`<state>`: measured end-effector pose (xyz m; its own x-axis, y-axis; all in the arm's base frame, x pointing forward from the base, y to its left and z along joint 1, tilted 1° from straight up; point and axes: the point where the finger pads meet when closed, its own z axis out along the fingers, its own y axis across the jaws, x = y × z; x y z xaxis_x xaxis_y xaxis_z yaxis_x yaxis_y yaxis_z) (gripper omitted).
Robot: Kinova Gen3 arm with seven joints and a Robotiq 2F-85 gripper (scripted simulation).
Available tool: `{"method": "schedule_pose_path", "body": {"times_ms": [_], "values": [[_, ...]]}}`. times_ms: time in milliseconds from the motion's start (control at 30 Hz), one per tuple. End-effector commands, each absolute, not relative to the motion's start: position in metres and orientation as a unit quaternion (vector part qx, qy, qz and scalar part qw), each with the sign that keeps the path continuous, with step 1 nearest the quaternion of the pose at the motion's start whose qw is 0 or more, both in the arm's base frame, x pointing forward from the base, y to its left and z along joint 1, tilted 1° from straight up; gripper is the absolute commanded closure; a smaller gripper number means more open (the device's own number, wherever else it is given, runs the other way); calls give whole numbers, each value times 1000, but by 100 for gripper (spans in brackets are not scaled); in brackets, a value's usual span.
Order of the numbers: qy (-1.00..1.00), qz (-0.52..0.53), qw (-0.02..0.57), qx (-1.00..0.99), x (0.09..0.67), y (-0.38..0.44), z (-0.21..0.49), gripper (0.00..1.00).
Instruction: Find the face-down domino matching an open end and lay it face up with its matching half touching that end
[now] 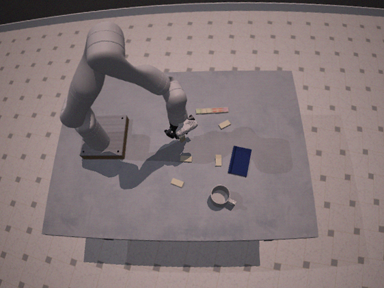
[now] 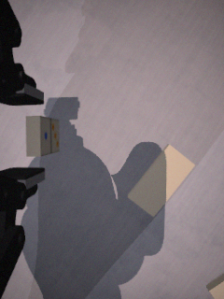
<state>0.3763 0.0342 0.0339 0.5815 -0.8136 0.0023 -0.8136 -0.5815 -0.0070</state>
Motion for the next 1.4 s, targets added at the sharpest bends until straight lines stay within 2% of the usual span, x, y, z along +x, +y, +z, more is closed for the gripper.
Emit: {"method": "schedule_pose_path", "body": {"times_ms": [0,1367], "values": [[457,-3,3,-889,377,34,34,53],[457,-3,3,-889,377,34,20,53]]}}
